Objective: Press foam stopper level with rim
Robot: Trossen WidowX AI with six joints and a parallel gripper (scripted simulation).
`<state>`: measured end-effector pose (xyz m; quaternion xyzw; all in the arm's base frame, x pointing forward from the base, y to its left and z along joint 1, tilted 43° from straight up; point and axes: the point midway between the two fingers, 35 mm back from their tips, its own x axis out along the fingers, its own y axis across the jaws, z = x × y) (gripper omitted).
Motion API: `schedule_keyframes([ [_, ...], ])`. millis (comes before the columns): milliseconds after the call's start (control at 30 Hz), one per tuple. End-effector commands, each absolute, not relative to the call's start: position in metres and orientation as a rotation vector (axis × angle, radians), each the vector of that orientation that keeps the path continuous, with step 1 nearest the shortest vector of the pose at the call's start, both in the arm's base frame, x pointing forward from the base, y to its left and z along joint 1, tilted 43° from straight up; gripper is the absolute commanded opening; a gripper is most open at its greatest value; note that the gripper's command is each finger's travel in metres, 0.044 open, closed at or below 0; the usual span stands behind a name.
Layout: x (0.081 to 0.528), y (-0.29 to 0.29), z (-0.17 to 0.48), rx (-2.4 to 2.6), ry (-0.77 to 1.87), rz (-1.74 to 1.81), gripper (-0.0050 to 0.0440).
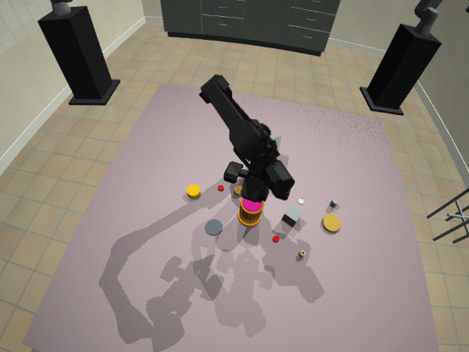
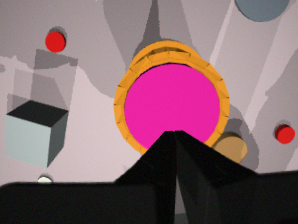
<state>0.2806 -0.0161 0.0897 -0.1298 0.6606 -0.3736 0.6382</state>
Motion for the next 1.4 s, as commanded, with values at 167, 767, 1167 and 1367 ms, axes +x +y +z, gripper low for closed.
schedule_keyframes([
  [167,0.271,-0.037,0.067,-0.296,1.528,-0.881,0.0000],
  [767,0.269,-0.046,0.056,-0.296,1.528,-0.881,0.0000],
  [1167,0.269,-0.046,0.056,-0.296,1.529,-0.881,0.0000],
  [1367,0.268,-0.047,0.055,-0.296,1.529,-0.881,0.0000],
])
